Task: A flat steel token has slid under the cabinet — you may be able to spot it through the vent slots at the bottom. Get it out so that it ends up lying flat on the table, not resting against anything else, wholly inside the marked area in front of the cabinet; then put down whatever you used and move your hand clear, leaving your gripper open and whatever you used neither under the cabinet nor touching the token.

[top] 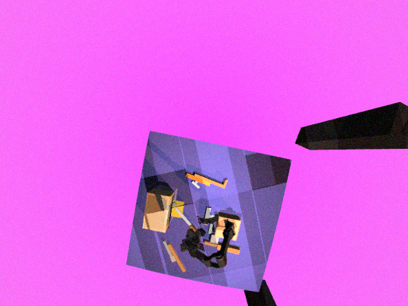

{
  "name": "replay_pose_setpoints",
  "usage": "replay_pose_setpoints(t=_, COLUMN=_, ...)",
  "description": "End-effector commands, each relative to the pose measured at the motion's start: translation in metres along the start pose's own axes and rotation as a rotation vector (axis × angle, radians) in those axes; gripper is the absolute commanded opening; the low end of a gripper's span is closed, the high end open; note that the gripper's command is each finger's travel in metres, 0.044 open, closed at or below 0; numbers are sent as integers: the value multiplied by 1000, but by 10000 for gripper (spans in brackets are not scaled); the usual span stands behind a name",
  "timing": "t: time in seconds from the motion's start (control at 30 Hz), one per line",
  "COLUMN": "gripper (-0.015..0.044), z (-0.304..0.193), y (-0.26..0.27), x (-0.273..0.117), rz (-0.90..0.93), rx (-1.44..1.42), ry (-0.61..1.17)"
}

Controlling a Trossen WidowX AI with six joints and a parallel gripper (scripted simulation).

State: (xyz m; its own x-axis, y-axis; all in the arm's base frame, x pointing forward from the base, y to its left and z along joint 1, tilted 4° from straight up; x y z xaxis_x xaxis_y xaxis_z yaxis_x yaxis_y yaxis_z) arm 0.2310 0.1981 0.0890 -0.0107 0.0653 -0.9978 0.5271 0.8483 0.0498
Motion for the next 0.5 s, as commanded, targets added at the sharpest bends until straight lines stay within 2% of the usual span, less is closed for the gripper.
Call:
replay_pose_setpoints(t=0.0, gripper=0, z=4, y=-3, x=-6, rz=23, rx=-4, ry=-15)
replay_pose_setpoints(t=0.47, gripper=0, z=14, y=-19, x=-6, rz=22, rx=-4, ry=-16)
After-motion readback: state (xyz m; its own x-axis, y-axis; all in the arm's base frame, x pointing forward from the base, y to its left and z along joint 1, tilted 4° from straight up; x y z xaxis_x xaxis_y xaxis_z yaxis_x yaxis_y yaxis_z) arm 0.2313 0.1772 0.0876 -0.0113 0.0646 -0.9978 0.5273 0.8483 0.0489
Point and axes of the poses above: the point midway between the two fingers, 35 mm back from their tips, its own x axis out along the fingers, its own y axis across the jaws, z = x × y, the point moved 10 cm from there along -x, back along the fingers, and after that the axes turned 5 degrees about x, right-handed, at the moved point
